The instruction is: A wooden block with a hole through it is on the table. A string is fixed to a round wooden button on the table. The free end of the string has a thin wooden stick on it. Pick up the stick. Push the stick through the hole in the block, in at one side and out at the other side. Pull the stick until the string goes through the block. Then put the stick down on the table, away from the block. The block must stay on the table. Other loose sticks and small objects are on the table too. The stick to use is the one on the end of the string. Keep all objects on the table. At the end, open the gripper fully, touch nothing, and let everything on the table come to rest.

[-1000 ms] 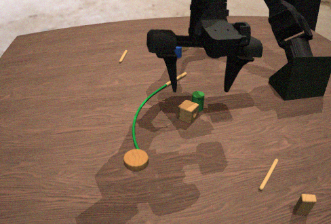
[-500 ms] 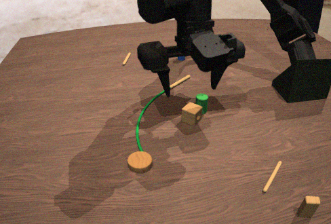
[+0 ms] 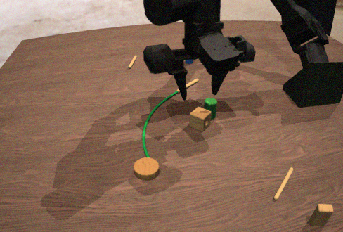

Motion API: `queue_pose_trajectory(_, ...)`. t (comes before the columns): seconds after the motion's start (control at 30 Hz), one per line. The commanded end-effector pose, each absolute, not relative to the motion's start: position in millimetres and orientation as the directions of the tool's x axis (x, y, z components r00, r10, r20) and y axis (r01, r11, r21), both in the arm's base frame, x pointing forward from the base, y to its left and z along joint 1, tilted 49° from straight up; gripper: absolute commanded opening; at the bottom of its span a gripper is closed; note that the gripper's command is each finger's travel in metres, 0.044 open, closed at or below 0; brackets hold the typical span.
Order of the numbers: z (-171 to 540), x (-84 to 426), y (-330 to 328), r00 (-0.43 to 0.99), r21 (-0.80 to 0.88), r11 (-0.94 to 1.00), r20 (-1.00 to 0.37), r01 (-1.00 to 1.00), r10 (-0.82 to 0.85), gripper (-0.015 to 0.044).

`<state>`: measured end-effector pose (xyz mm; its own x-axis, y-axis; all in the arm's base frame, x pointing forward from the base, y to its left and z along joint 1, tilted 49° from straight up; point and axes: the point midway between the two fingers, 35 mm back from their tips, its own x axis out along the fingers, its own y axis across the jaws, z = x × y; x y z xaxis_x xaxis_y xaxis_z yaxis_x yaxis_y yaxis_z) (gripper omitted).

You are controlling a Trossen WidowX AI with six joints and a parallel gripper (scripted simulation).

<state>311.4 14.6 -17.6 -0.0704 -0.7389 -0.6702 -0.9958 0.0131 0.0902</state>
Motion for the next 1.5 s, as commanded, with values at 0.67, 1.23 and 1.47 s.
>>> queue_pose_trajectory(0.67,-17.6,311.4,14.6,-0.070,0.090,0.013,-0.670,-0.996,-0.739,0.0000)
queue_pose_trajectory(1.23,-17.6,311.4,14.6,-0.070,0.090,0.013,-0.670,-0.996,-0.739,0.0000)
queue_pose_trajectory(1.47,-17.6,311.4,14.6,-0.070,0.090,0.013,-0.670,-0.996,-0.739,0.0184)
